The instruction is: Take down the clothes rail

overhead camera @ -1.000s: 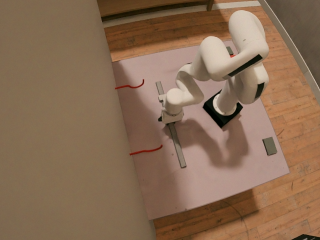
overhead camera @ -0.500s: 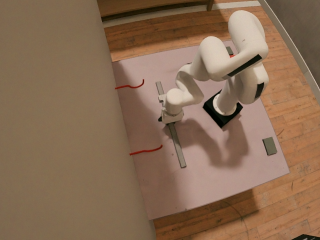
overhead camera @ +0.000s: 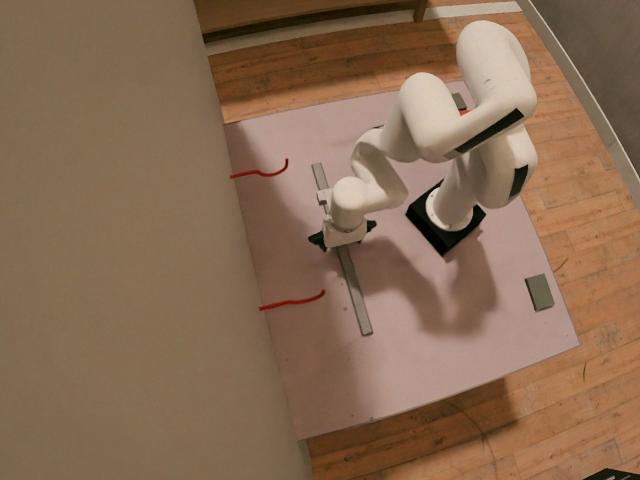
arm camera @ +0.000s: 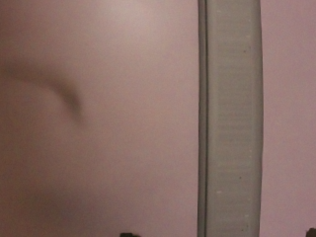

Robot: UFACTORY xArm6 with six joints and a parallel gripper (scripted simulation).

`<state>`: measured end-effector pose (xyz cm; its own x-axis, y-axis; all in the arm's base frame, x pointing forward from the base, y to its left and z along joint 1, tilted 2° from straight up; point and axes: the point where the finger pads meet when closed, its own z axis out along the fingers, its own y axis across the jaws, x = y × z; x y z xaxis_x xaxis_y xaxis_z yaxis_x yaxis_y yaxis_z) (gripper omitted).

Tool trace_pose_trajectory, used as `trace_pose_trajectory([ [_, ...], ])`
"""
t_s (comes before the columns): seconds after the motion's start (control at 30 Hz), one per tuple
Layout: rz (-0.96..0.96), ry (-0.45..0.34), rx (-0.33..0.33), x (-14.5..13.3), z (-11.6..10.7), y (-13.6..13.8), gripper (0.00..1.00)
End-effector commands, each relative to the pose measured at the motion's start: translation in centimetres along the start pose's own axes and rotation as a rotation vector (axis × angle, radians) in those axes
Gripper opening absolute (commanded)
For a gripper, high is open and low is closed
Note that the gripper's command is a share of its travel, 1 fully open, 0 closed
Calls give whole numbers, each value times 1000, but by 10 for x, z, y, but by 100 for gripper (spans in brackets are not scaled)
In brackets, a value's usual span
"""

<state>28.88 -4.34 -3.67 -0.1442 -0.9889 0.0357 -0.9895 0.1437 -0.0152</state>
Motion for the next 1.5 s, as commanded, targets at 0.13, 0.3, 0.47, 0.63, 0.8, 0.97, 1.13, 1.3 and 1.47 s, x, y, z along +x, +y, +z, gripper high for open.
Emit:
trace_pose_trajectory([
  [0.13,0,0,3,0,-1,-1,100],
  [0.3,0,0,3,0,-1,-1,100],
  [0.47,0,0,3,0,-1,-1,100],
  [0.63,0,0,3,0,-1,-1,100],
  [0.8,0,0,3,0,-2,-1,100],
  [0.97,0,0,3,0,-10,-1,100],
  [1.13,0,0,3,0,-16,-1,100],
  [1.3,0,0,3,0,-24,-1,100],
  [1.47,0,0,3,0,-32,-1,100],
])
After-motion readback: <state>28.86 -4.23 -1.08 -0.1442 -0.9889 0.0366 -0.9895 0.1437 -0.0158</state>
